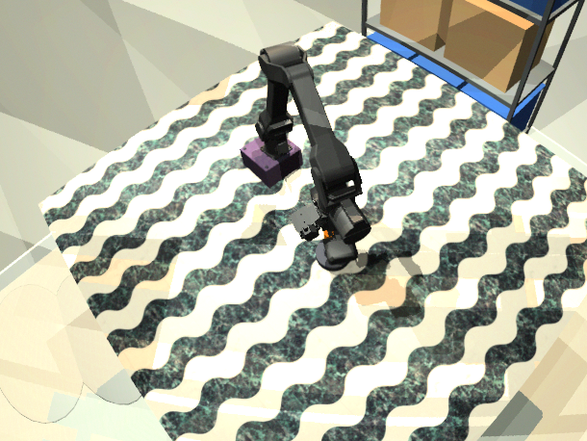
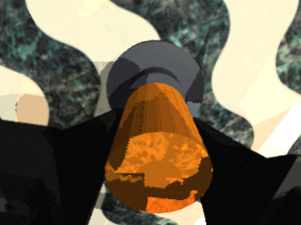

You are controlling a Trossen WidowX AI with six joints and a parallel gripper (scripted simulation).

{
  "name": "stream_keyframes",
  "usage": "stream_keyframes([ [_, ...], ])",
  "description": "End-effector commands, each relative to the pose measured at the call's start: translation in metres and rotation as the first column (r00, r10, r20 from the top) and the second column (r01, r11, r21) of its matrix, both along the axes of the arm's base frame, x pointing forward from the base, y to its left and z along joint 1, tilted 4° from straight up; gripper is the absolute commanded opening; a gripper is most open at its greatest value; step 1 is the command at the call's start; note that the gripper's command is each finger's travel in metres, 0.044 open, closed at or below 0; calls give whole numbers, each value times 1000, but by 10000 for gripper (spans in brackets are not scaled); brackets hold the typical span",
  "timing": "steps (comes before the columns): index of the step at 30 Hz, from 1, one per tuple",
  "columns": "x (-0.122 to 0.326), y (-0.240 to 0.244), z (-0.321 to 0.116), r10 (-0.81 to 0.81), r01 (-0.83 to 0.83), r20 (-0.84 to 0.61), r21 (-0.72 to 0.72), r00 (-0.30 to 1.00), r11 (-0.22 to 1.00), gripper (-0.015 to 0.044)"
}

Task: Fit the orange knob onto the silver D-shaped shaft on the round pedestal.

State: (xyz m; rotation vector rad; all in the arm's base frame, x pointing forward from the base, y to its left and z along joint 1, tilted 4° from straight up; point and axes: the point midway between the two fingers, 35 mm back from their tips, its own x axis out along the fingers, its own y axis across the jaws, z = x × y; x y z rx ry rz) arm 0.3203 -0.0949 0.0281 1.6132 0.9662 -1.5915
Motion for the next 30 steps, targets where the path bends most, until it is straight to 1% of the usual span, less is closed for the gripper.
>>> stream_keyframes([
  [1,1,-1,1,-5,5,4,-1,1000,1000,0],
  [6,0,-1,7,-5,5,4,-1,1000,1000,0],
  [10,-2,0,7,-57,57,1,-2,998,998,0],
  [19,-3,1,0,-57,57,1,-2,998,998,0],
  [30,-1,0,4,-57,57,1,-2,998,998,0],
])
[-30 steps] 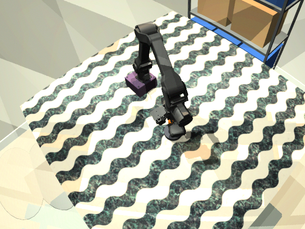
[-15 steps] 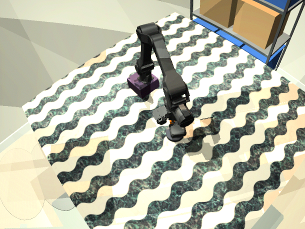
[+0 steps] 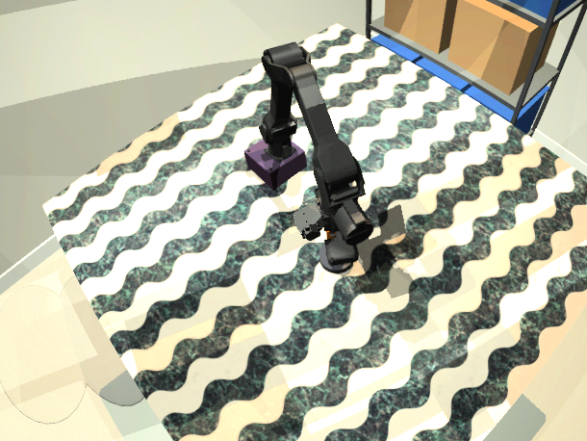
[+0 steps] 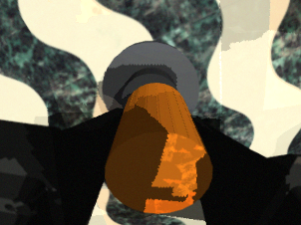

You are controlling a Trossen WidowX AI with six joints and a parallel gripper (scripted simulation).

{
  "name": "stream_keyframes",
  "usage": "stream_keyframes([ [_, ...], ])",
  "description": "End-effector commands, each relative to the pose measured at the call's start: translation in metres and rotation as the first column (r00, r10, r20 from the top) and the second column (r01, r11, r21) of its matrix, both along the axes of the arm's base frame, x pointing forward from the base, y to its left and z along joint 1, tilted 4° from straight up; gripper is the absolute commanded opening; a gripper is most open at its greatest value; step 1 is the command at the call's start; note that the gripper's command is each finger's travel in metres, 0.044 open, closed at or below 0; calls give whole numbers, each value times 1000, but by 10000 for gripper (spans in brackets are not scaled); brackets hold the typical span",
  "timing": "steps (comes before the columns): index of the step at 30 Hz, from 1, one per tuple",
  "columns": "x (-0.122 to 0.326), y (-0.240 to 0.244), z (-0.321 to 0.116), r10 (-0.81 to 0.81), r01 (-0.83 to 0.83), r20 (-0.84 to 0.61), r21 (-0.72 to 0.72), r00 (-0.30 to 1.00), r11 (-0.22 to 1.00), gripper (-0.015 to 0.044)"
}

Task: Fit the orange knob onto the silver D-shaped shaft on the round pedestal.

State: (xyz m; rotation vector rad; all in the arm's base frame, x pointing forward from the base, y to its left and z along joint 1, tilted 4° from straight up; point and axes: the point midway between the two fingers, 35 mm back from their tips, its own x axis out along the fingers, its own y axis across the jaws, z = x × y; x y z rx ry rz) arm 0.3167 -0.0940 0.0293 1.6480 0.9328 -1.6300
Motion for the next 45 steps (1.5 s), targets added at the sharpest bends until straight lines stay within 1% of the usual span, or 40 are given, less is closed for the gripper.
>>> stream_keyframes([
  [1,3,-1,4,-17,17,4,-2,1000,1000,0],
  [4,4,-1,5,-58,58,2,-3,998,998,0],
  [24,3,-1,-1,-58,58,2,-3,998,998,0],
  [30,1,-1,4,-58,58,2,-3,998,998,0],
  [34,1,-1,5,-110,110,-1,-3,994,994,0],
  [45,4,-1,5,-110,110,0,-3,994,994,0],
])
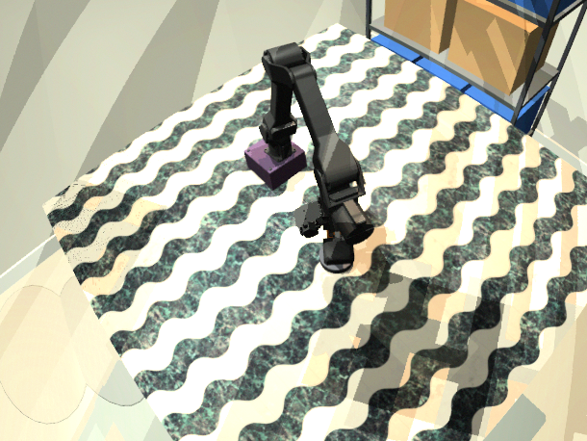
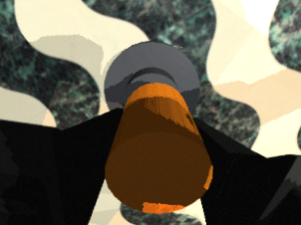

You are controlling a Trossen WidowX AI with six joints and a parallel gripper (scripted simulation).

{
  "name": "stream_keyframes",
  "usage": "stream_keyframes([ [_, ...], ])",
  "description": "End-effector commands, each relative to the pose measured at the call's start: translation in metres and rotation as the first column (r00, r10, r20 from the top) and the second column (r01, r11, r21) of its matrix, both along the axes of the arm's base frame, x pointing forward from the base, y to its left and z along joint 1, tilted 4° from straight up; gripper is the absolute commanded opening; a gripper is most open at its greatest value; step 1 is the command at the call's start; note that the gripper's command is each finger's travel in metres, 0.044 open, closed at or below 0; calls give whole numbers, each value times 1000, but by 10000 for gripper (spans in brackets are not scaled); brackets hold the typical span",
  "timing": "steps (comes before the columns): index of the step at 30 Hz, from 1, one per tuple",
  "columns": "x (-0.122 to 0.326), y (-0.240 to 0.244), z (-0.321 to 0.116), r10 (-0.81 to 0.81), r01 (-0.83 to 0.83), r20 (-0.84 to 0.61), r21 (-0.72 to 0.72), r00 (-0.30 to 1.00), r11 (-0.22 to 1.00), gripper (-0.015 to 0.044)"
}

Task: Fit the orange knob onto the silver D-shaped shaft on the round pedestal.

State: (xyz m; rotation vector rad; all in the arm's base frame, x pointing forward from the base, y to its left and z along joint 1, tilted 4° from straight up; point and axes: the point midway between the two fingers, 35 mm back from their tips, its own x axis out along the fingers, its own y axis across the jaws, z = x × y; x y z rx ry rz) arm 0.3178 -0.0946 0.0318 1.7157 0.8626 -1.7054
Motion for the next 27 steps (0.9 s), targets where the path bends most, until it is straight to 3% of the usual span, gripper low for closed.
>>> stream_keyframes([
  [1,3,-1,2,-6,7,7,-3,1000,1000,0],
  [27,2,0,-11,-1,1,7,-2,1000,1000,0],
])
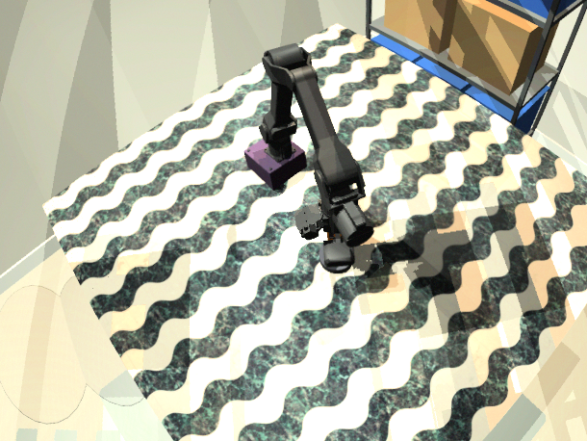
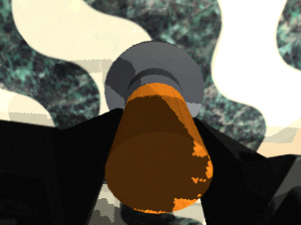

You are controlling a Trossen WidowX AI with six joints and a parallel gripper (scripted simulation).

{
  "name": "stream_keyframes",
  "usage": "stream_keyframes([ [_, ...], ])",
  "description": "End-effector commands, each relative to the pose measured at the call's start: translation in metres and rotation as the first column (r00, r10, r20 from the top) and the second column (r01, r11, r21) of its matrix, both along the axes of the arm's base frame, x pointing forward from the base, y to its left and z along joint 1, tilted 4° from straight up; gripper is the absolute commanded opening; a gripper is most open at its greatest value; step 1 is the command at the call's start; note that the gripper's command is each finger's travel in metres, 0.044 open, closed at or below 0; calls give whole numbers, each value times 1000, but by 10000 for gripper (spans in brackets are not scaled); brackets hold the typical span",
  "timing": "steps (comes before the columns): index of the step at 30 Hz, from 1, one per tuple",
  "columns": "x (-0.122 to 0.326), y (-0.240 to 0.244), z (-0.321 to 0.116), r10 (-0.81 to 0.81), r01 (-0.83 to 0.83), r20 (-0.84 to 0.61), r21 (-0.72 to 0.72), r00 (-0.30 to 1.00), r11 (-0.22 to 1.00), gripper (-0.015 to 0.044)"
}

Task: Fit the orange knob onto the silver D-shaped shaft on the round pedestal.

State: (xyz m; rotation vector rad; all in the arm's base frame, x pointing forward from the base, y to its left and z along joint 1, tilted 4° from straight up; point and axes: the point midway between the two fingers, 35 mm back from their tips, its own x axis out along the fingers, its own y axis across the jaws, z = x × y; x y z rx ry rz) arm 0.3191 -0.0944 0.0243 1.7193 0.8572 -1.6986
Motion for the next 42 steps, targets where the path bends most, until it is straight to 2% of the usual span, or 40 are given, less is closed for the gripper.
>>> stream_keyframes([
  [1,1,0,-4,-1,1,0,0,1000,1000,0],
  [24,0,0,-12,1,-1,-1,0,1000,1000,0],
  [40,0,0,-12,1,-1,-1,0,1000,1000,420],
  [42,0,0,-12,1,-1,-1,0,1000,1000,440],
])
